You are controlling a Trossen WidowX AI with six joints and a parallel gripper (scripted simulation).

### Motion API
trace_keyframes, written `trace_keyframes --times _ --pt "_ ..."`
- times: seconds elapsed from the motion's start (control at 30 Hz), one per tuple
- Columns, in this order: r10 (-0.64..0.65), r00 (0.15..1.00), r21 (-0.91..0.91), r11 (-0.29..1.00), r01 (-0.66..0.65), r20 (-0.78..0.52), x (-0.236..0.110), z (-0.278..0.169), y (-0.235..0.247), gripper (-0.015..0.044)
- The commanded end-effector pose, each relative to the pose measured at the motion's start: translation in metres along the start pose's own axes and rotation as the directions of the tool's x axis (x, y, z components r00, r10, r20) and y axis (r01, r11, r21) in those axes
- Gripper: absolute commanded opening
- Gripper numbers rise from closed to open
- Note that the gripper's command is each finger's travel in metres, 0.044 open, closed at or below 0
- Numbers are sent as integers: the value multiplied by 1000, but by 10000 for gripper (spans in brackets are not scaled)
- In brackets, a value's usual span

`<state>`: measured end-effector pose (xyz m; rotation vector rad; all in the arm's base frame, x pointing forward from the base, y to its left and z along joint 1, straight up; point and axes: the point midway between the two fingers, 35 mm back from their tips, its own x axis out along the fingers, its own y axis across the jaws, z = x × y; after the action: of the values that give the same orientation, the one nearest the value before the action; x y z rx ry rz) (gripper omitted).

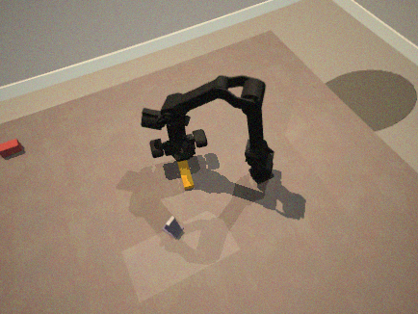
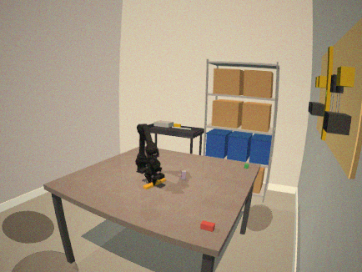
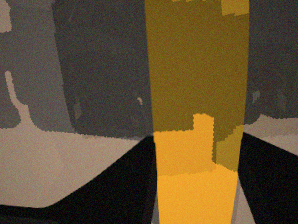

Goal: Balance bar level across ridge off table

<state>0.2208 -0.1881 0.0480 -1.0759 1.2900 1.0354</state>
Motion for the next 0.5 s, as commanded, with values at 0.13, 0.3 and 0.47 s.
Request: trace_keyframes --times 0.13,0.3,0.47 --pt "0 1000 -1 1000 0 0 -15 -1 -3 0" --pt "0 1000 -1 1000 0 -1 -28 -2 -4 0" --pt "1 1000 -1 1000 -1 -1 -41 -3 -5 0"
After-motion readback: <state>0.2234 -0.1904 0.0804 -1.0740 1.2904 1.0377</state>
